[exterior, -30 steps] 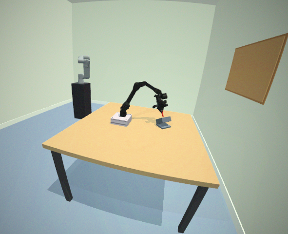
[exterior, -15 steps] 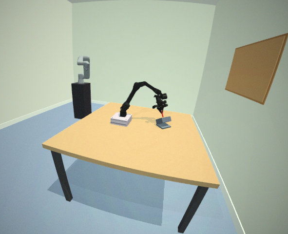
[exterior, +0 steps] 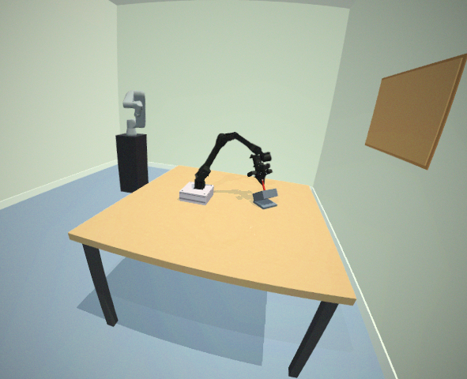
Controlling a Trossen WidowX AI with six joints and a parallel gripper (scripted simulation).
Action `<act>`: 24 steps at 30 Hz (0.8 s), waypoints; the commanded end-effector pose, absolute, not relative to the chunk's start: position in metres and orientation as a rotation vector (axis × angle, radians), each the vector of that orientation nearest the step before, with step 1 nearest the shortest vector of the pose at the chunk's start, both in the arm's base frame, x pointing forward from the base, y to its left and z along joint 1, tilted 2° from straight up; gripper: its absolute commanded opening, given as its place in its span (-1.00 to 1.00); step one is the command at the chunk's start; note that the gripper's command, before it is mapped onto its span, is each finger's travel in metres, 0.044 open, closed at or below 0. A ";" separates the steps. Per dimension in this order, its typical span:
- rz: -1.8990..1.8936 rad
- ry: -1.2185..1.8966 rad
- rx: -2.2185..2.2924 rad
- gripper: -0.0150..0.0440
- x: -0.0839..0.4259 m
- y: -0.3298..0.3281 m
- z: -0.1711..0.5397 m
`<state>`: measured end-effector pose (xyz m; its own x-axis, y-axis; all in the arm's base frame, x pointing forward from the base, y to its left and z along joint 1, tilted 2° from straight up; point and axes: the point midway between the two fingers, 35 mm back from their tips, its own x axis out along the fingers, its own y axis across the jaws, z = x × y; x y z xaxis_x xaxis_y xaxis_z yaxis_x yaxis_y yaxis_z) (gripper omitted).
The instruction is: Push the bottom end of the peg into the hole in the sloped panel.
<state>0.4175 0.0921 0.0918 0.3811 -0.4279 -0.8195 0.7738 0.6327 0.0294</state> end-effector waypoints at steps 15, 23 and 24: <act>-0.799 0.888 0.445 -0.49 0.421 0.089 0.083; -0.799 0.887 0.445 -0.49 0.422 0.087 0.080; -0.799 0.887 0.445 -0.49 0.423 0.087 0.080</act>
